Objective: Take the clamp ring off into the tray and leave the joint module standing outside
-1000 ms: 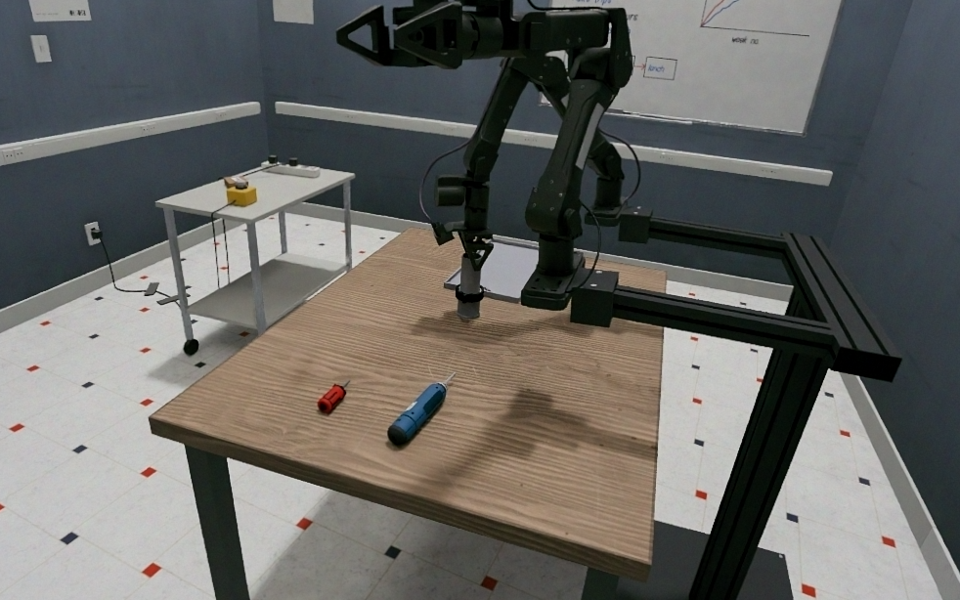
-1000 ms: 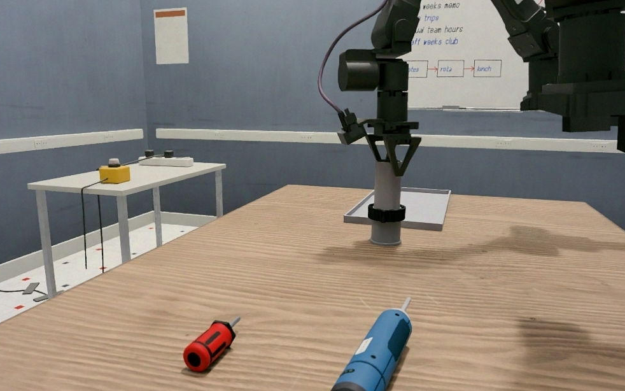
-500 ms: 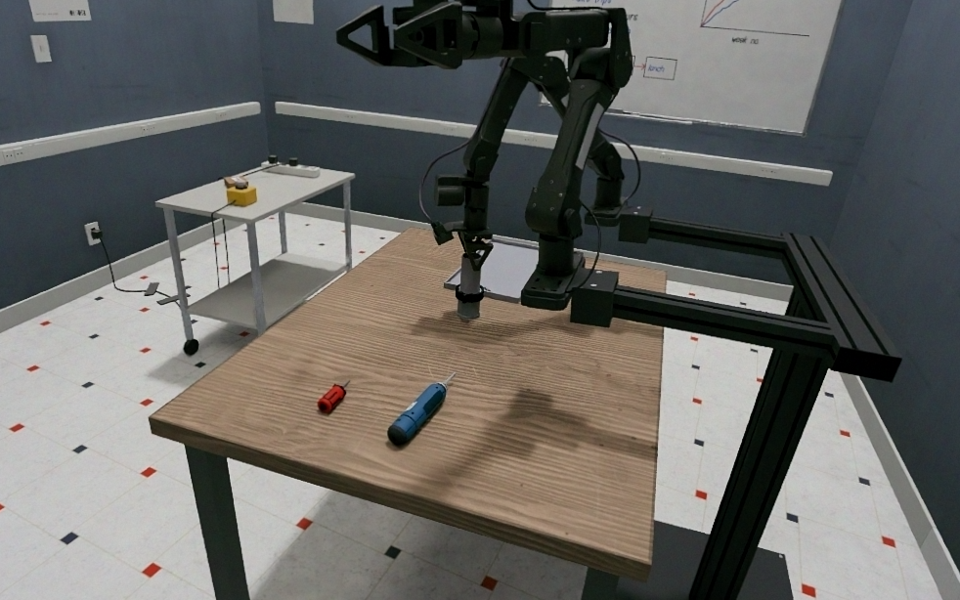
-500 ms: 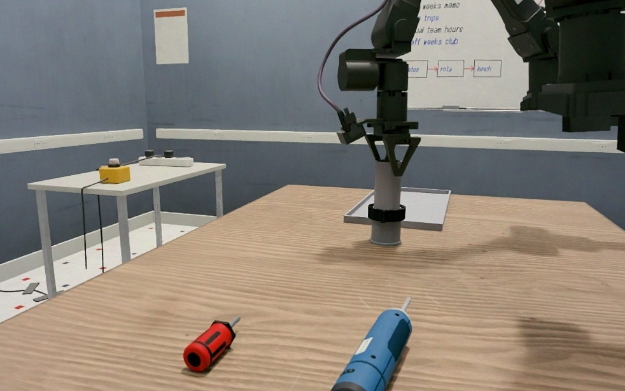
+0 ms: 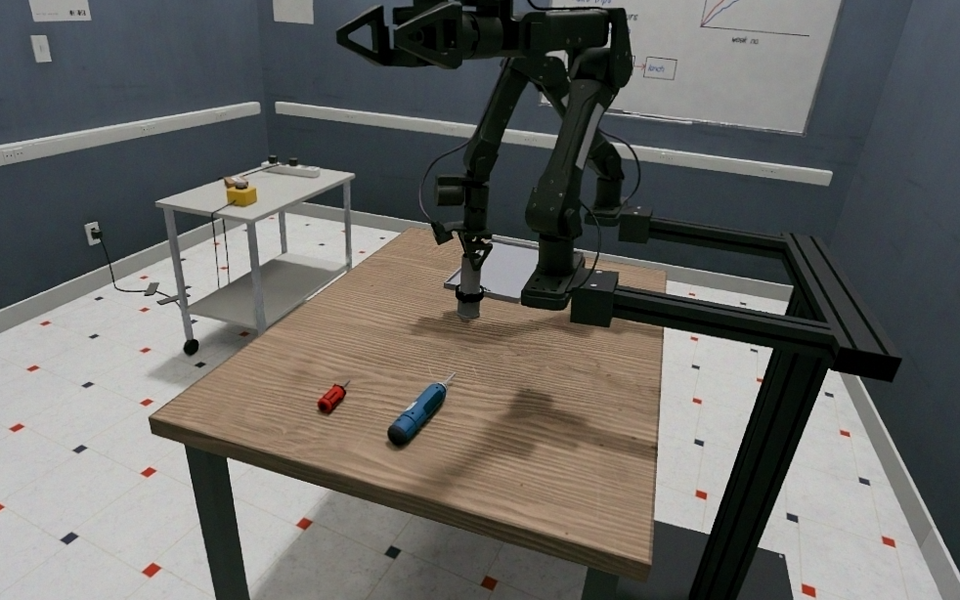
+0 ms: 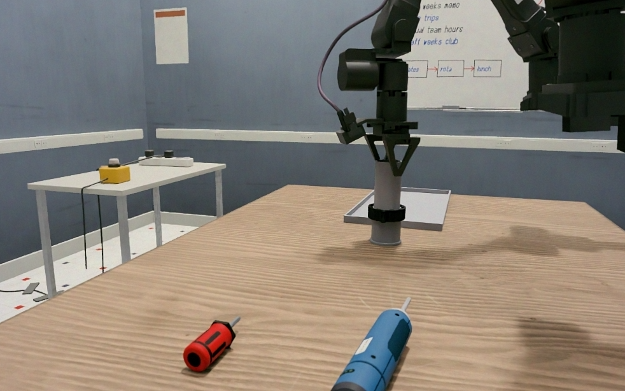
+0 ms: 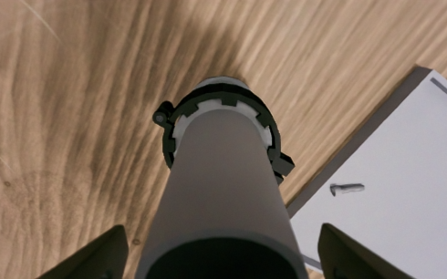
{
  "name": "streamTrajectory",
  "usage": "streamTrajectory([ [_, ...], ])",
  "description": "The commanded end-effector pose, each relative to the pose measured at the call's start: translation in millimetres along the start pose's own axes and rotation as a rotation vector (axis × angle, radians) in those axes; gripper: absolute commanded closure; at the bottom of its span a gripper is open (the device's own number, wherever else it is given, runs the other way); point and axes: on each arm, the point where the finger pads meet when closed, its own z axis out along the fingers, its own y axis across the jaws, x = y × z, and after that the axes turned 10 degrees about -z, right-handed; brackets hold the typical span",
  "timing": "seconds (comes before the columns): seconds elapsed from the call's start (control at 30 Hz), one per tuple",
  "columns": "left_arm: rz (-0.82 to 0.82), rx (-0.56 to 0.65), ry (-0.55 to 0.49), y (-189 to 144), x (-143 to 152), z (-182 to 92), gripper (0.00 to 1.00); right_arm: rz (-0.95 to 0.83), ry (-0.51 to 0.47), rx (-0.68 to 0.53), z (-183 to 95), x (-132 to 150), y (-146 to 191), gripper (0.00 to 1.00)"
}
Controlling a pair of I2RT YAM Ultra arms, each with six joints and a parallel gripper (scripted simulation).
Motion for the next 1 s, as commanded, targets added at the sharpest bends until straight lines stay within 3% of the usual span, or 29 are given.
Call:
streamTrajectory([
  [0.0,-0.013,-0.014,0.002,2.0,-9.5,-3.1,0.00,-0.006,-0.049,0.005,-9.8,-12.0,-3.4,0.20],
  [0.1,-0.013,-0.014,0.002,2.0,-9.5,-3.1,0.00,-0.006,-0.049,0.005,-9.8,-12.0,-3.4,0.20],
  [0.13,-0.013,-0.014,0.002,2.0,-9.5,-3.1,0.00,-0.006,-0.049,0.005,-9.8,-11.8,-3.3,0.28],
  [0.67,-0.013,-0.014,0.002,2.0,-9.5,-3.1,0.00,-0.004,-0.019,0.003,-4.2,-5.8,-0.5,0.28],
  [0.7,-0.013,-0.014,0.002,2.0,-9.5,-3.1,0.00,-0.004,-0.019,0.003,-4.2,-5.8,-0.5,0.36],
  [0.97,-0.013,-0.014,0.002,2.0,-9.5,-3.1,0.00,-0.004,-0.019,0.003,-4.2,-5.8,-0.5,0.36],
])
